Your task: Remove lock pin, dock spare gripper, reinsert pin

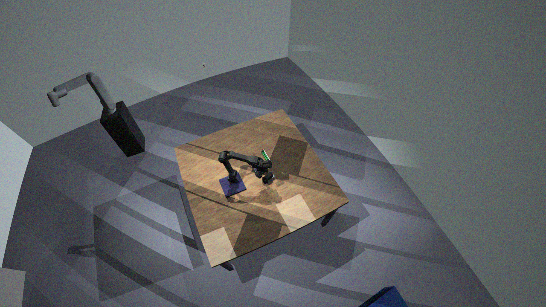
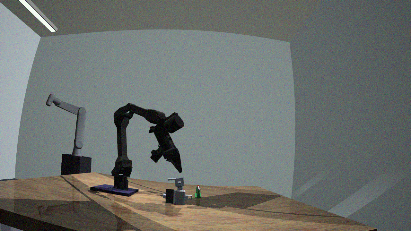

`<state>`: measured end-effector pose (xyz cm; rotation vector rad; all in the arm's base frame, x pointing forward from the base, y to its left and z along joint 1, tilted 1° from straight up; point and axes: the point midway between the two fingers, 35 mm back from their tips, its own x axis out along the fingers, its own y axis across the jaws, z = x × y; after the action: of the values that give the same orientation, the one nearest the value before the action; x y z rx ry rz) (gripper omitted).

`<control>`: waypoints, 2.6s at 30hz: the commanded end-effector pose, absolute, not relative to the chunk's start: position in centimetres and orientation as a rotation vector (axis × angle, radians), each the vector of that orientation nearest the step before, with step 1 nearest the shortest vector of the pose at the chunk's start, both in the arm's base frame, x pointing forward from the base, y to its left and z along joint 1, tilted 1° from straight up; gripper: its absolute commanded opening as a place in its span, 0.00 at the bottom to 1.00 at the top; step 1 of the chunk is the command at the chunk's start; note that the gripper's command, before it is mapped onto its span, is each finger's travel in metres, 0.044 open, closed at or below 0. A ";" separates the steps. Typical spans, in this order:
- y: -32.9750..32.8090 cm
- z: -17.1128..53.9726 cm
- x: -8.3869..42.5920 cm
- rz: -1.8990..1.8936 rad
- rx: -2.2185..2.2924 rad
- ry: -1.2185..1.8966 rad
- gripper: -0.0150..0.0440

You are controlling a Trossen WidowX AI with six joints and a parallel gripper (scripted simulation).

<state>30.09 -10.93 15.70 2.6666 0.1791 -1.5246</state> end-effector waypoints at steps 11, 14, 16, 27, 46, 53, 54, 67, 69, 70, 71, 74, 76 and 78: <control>-10.7 9.5 29.8 -1.529 2.667 0.191 1.00; -10.8 9.2 29.9 -1.529 2.667 0.191 1.00; -10.8 8.9 29.9 -1.529 2.667 0.191 1.00; -10.8 7.0 30.1 -1.529 2.667 0.191 1.00; -10.6 4.0 30.0 -1.530 2.667 0.192 1.00; -10.6 3.3 29.9 -1.530 2.667 0.192 1.00; -10.6 3.3 29.9 -1.530 2.667 0.192 1.00; -10.6 3.3 29.9 -1.530 2.667 0.192 0.54; -10.6 3.3 29.9 -1.530 2.667 0.192 0.52; -10.6 3.3 29.9 -1.530 2.667 0.192 0.51; -10.6 3.3 29.9 -1.530 2.667 0.192 0.50; -10.6 3.3 29.9 -1.530 2.667 0.192 0.40; -10.7 3.7 30.0 -1.530 2.667 0.192 0.31; -10.7 4.2 30.1 -1.529 2.667 0.192 0.25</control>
<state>29.86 -10.58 3.42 2.6640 0.1946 -1.5396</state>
